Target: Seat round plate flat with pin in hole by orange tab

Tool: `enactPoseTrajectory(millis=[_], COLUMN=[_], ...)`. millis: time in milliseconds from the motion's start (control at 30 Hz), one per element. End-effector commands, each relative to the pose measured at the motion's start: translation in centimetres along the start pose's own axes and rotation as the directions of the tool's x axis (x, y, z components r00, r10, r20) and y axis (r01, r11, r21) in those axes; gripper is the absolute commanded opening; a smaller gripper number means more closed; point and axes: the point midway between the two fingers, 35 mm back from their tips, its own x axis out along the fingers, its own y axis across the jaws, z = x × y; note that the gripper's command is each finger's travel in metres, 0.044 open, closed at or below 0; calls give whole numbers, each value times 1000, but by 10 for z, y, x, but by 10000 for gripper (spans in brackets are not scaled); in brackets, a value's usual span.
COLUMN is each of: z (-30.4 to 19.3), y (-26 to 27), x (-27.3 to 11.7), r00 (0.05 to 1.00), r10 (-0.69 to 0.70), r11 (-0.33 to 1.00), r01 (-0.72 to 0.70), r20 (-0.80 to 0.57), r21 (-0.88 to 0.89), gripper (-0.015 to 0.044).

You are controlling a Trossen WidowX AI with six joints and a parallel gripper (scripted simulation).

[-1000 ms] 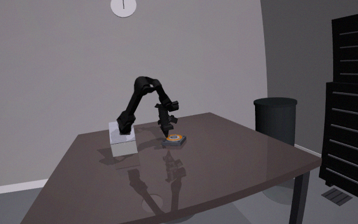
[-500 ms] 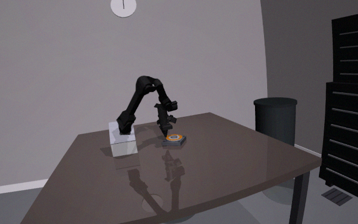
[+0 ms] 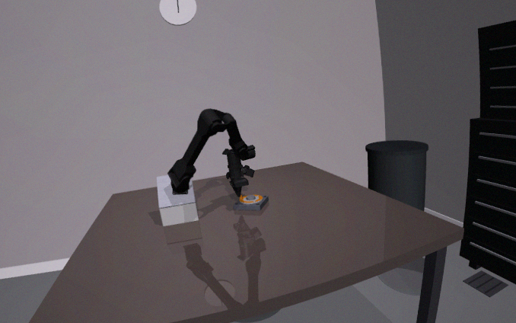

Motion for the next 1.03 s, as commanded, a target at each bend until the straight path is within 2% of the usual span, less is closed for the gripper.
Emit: enactPoseTrajectory(millis=[0, 133, 400, 1000], z=[1, 2, -4, -5], y=[4, 5, 4, 5], x=[2, -5, -41, -34], r00=[1000, 1000, 1000, 1000], r10=[3, 4, 6, -3], r11=[1000, 1000, 1000, 1000], r01=[-3, -4, -6, 3], r20=[-5, -5, -5, -8], r21=[4, 4, 4, -14], gripper=[0, 0, 0, 0])
